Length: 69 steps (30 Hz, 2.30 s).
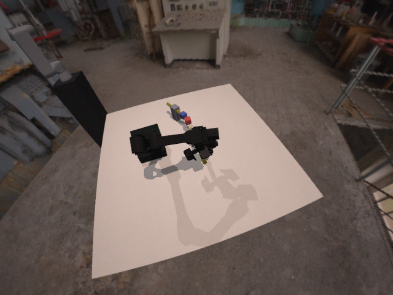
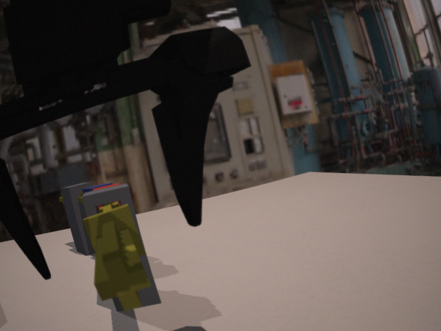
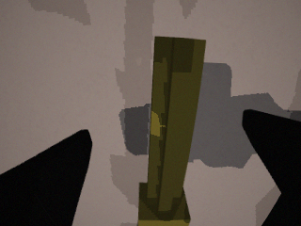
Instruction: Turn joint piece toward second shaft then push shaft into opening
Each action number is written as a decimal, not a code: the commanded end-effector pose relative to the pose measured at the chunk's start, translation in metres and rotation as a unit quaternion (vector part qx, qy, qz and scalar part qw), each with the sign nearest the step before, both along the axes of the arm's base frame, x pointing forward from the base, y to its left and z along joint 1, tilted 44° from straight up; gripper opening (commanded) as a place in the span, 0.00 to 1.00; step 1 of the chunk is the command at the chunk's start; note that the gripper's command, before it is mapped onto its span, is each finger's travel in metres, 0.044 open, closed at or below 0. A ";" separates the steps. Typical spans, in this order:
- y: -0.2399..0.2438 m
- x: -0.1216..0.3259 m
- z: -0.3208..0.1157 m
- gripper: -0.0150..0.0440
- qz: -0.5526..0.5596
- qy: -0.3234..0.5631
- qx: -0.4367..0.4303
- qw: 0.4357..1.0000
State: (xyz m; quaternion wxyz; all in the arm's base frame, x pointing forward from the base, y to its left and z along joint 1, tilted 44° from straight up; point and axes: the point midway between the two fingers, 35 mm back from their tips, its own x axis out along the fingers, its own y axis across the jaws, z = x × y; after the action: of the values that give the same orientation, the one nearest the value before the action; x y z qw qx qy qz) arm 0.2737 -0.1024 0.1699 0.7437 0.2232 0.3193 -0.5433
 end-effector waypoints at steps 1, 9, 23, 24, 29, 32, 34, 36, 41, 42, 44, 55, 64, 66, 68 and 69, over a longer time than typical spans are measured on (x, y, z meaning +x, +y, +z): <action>-0.005 -0.002 -0.006 1.00 -0.049 -0.051 0.015 0.997; -0.006 -0.002 -0.007 1.00 -0.057 -0.059 0.017 0.996; -0.019 0.003 -0.023 1.00 -0.057 -0.060 0.017 0.996; -0.020 0.004 -0.024 1.00 -0.057 -0.060 0.016 0.996; -0.024 0.005 -0.028 1.00 -0.057 -0.060 0.016 0.996; -0.024 0.005 -0.028 0.87 -0.057 -0.060 0.016 0.996; -0.024 0.005 -0.028 0.78 -0.057 -0.060 0.016 0.996; -0.024 0.005 -0.028 0.69 -0.057 -0.060 0.016 0.996; -0.024 0.005 -0.028 0.47 -0.057 -0.060 0.016 0.996; -0.024 0.005 -0.028 0.43 -0.057 -0.060 0.016 0.996; -0.024 0.005 -0.028 0.43 -0.057 -0.060 0.016 0.996; -0.024 0.005 -0.028 0.43 -0.057 -0.060 0.016 0.996; -0.024 0.005 -0.028 0.37 -0.057 -0.060 0.016 0.996; -0.024 0.005 -0.027 0.37 -0.059 -0.061 0.015 0.996; -0.024 0.005 -0.027 0.37 -0.059 -0.061 0.015 0.996; -0.024 0.005 -0.027 0.37 -0.059 -0.061 0.015 0.996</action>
State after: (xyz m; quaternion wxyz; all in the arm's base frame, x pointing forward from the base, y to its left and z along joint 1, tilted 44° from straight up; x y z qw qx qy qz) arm 0.2783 -0.1265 0.1426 0.7252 0.2852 0.2679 -0.5665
